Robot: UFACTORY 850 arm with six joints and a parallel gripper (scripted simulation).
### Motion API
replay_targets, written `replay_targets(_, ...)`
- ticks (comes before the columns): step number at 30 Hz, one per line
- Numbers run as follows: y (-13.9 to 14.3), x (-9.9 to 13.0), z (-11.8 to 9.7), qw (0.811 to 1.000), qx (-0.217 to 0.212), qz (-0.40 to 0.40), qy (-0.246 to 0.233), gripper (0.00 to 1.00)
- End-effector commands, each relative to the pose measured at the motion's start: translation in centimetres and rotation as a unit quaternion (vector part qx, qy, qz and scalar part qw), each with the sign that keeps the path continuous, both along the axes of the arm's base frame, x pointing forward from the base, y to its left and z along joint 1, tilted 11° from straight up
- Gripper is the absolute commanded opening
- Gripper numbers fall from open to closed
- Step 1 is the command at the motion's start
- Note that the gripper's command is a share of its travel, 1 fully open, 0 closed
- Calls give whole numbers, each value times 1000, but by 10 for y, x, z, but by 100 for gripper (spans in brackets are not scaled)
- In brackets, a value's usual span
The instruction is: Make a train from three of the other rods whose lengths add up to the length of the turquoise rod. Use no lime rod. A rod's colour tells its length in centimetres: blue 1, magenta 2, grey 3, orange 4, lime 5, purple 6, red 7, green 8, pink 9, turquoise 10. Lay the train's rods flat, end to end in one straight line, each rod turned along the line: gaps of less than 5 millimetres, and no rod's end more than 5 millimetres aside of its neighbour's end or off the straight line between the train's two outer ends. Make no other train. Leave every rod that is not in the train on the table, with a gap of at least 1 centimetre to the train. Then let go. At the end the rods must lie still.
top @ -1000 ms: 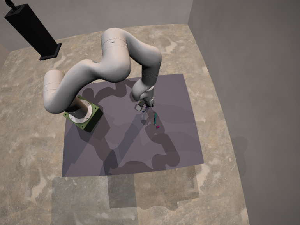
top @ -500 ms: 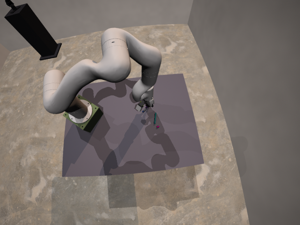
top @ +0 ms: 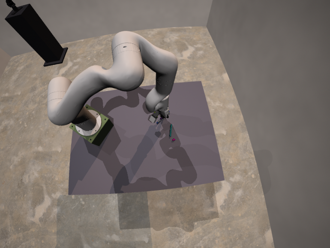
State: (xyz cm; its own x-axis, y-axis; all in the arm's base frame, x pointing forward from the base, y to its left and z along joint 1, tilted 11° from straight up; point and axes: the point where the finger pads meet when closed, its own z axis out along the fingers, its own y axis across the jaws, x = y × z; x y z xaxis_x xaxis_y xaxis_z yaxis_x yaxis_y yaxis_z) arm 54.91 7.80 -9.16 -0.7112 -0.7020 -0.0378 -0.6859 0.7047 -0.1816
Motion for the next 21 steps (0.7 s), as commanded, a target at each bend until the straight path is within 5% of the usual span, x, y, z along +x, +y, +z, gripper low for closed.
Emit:
replay_targets(1,0,1,-2,1000,0,0,-1,4)
replay_targets(21,-1,2,-9,1000,0,0,-1,4)
